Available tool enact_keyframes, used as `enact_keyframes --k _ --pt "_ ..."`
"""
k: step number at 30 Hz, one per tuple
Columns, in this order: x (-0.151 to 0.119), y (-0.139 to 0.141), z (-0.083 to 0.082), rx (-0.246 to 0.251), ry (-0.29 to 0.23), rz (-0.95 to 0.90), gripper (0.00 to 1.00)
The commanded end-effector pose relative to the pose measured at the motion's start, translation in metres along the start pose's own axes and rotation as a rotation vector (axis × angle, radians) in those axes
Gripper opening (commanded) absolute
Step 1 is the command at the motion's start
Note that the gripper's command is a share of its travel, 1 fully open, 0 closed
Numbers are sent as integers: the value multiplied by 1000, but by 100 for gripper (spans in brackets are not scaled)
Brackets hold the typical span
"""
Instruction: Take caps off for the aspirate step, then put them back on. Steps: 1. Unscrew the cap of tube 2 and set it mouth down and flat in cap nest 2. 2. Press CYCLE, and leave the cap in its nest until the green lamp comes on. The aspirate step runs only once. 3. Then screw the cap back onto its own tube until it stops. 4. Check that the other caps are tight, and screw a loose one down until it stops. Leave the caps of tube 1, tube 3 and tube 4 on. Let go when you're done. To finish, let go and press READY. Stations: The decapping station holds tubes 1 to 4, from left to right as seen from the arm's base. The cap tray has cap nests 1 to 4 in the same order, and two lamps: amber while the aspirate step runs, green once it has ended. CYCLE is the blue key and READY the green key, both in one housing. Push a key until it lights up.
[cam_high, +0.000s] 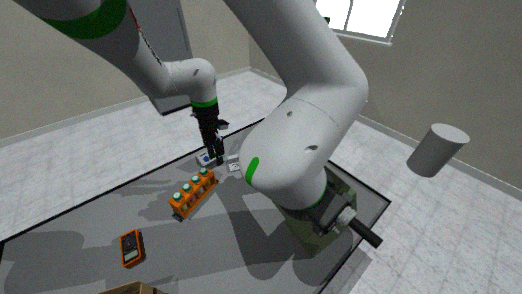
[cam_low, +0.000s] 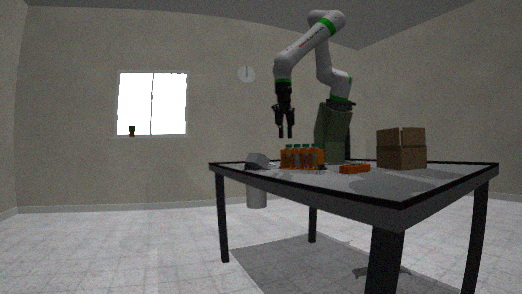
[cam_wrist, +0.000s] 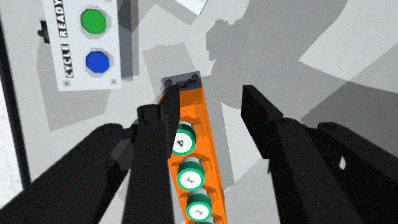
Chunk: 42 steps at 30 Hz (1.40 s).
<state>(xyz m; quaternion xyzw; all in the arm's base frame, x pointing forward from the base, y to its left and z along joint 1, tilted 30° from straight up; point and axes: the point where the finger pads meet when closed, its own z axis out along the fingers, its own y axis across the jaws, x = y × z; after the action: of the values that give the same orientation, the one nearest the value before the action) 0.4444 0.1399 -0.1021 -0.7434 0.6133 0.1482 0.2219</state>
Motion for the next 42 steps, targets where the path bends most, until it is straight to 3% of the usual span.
enact_keyframes --k 1,4,6,21,27,38,42 --pt "-28 -2 1 -6 23 278 41" --pt "-50 -4 1 -6 24 330 41" --pt "-50 -4 1 -6 24 330 41" --pt "-164 -12 4 -6 24 330 41" --pt "-164 -12 4 -6 24 330 41" --pt "-163 -11 37 -6 24 330 41" --pt "-163 -11 39 -6 24 330 41"
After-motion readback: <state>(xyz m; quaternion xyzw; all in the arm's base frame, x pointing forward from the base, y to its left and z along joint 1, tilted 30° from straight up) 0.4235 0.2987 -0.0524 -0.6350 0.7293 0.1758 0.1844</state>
